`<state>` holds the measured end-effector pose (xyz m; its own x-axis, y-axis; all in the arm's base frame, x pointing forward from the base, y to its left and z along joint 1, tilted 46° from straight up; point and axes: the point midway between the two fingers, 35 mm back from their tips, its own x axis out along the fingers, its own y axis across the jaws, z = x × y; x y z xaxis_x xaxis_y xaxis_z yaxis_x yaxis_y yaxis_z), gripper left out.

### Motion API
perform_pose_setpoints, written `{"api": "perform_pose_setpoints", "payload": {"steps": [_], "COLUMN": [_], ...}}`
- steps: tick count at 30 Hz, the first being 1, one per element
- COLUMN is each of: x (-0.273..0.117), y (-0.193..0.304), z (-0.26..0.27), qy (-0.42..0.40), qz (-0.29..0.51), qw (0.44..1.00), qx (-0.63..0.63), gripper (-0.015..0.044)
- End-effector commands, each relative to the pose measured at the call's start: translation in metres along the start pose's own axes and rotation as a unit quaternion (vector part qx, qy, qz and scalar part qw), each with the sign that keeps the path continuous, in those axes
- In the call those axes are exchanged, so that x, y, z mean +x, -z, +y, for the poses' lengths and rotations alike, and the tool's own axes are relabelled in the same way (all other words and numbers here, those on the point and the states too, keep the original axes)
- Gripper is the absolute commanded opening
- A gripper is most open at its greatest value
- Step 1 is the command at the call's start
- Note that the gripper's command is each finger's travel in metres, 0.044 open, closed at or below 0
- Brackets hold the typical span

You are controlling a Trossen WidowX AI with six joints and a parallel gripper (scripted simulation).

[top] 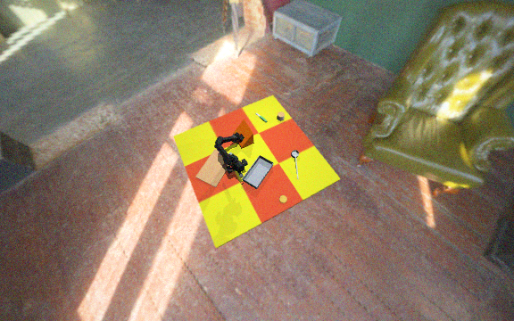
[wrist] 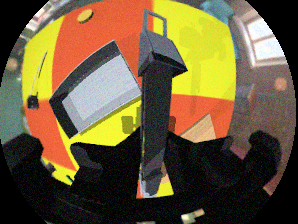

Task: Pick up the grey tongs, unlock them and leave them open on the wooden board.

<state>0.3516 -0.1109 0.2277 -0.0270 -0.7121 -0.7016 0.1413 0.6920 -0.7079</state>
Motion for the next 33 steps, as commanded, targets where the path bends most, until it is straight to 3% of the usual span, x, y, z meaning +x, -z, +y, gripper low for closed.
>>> {"api": "perform_pose_setpoints", "payload": {"steps": [1, 12, 33], "x": [-0.007, -0.008, -0.014], "y": [0.017, 0.036, 0.144], "z": [-0.023, -0.051, -0.146], "qy": [0.004, 0.003, 0.006], "qz": [-0.006, -0.005, 0.001], "qw": [0.999, 0.995, 0.937], "qx": [0.044, 0.100, 0.350], "gripper": [-0.0150, -0.0150, -0.0150]}}
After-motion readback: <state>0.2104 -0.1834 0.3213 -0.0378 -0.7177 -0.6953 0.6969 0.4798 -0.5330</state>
